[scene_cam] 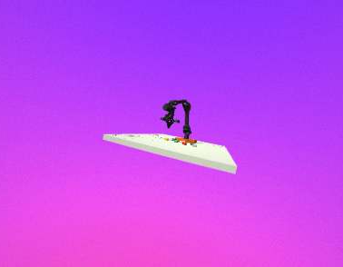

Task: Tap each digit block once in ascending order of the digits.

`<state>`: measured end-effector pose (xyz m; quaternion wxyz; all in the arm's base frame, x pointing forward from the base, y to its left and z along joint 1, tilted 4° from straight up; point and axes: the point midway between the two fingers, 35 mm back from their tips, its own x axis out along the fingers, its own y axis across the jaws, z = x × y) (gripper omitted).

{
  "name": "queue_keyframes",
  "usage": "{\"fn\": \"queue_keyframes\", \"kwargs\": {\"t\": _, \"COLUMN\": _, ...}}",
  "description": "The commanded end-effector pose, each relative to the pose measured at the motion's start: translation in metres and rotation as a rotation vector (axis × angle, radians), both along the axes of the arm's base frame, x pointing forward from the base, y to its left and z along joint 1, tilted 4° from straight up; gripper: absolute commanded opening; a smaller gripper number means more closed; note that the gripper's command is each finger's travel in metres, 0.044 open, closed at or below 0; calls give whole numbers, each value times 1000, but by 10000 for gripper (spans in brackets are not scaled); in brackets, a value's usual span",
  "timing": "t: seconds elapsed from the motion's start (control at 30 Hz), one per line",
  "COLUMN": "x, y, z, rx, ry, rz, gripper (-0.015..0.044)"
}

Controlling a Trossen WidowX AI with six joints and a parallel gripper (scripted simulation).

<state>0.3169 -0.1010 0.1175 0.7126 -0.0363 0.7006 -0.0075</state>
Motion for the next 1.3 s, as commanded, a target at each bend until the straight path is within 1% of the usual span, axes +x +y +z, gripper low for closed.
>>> {"fn": "queue_keyframes", "kwargs": {"t": 0.0, "x": -5, "y": -2, "z": -43, "rx": 6, "ry": 30, "rz": 11, "gripper": 20}}
{"fn": "queue_keyframes", "kwargs": {"t": 0.1, "x": -7, "y": -2, "z": -62, "rx": 6, "ry": 30, "rz": 11, "gripper": 20}}
{"fn": "queue_keyframes", "kwargs": {"t": 0.33, "x": -7, "y": -2, "z": -63, "rx": 6, "ry": 30, "rz": 11, "gripper": 20}}
{"fn": "queue_keyframes", "kwargs": {"t": 0.97, "x": -8, "y": -4, "z": -92, "rx": 6, "ry": 30, "rz": 11, "gripper": 20}}
{"fn": "queue_keyframes", "kwargs": {"t": 1.1, "x": -8, "y": -4, "z": -92, "rx": 6, "ry": 30, "rz": 11, "gripper": 20}}
{"fn": "queue_keyframes", "kwargs": {"t": 1.2, "x": -7, "y": -2, "z": -66, "rx": 6, "ry": 30, "rz": 10, "gripper": 20}}
{"fn": "queue_keyframes", "kwargs": {"t": 1.27, "x": -7, "y": -2, "z": -62, "rx": 6, "ry": 30, "rz": 11, "gripper": 20}}
